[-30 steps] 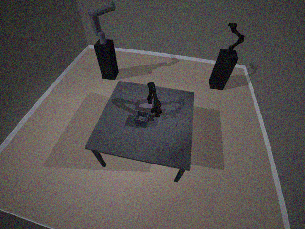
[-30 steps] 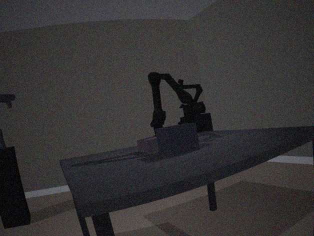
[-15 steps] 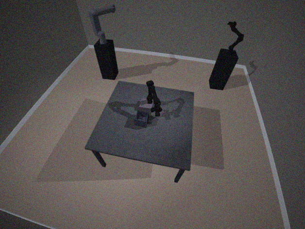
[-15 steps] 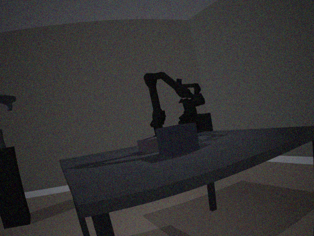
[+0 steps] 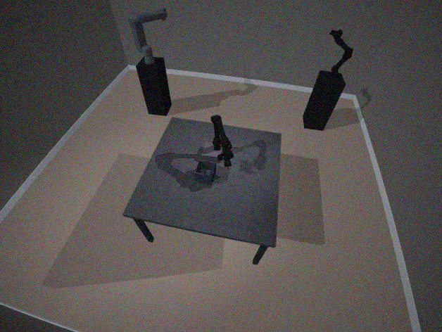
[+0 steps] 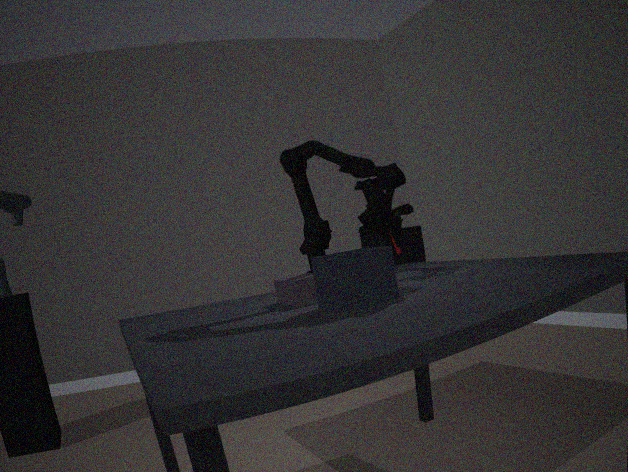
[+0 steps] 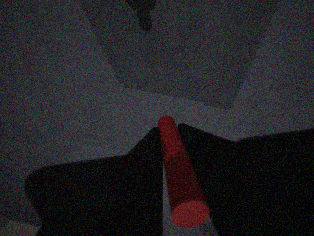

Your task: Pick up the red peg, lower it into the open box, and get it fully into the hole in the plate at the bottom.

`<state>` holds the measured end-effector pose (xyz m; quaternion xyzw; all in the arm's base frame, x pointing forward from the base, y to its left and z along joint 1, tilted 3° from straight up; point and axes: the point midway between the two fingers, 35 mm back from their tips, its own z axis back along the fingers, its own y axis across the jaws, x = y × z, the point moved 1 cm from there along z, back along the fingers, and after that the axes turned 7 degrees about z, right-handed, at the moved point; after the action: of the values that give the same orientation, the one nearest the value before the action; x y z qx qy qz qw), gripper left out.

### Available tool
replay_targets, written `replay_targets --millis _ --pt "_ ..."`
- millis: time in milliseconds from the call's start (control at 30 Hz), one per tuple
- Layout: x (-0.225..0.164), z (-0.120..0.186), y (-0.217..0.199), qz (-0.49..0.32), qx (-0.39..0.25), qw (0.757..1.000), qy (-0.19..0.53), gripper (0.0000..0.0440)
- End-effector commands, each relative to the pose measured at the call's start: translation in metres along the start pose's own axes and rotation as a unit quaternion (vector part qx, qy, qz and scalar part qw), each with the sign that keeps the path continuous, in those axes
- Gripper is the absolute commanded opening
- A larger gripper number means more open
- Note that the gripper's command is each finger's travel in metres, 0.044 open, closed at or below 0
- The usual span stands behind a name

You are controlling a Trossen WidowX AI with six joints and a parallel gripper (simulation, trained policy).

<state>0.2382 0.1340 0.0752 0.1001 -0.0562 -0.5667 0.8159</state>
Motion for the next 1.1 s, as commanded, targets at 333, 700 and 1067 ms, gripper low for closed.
replay_targets --millis 333,700,1067 --pt "0.041 0.048 0.025 0.005 0.026 0.999 -0.033 0.0000" --pt "0.082 0.063 0.025 -0.004 0.014 0.998 -0.063 0.0000" --pt "0.115 0.066 0.017 -0.014 -0.010 0.997 -0.079 0.0000"
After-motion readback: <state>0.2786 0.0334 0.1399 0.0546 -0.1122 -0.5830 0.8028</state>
